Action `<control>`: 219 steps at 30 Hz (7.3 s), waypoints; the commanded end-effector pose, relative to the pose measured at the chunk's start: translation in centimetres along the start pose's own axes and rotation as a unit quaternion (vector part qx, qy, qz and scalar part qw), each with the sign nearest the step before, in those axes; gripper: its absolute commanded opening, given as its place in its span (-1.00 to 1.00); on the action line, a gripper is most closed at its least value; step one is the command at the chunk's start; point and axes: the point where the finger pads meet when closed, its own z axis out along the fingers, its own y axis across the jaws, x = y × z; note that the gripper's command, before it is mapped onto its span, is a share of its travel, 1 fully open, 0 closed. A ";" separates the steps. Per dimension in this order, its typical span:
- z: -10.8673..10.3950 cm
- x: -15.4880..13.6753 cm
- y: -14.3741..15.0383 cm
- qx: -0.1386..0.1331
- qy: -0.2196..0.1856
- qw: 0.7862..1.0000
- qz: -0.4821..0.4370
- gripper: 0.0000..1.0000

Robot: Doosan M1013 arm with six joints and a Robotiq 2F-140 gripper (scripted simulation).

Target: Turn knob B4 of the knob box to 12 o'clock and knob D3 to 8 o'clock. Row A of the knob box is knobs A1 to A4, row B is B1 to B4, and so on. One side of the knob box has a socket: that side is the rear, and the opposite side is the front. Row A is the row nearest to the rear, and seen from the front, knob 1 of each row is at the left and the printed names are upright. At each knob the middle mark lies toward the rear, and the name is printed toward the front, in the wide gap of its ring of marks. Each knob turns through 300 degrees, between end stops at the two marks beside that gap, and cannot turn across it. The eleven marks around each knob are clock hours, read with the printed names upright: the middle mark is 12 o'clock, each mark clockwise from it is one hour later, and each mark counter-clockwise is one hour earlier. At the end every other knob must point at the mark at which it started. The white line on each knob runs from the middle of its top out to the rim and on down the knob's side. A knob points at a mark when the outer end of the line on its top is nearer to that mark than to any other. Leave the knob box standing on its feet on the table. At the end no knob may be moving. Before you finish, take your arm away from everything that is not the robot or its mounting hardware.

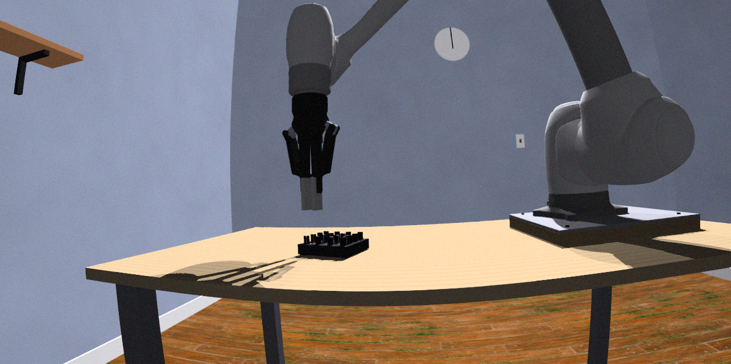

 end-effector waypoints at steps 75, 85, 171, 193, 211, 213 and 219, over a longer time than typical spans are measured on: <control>4.0 0.0 0.0 0.000 0.000 1.000 0.000 -0.77; 4.4 -0.1 0.0 0.000 0.000 1.000 0.000 -0.77; 5.8 -0.1 0.0 0.000 0.000 1.000 0.000 -0.77; 5.8 -0.1 0.0 0.000 0.000 1.000 0.000 -0.77; 5.8 -0.1 0.0 0.000 0.000 1.000 0.000 -0.90; 5.8 -0.1 0.0 0.000 0.000 1.000 0.000 -0.90; 5.8 -0.1 0.0 0.000 0.000 1.000 0.000 -0.90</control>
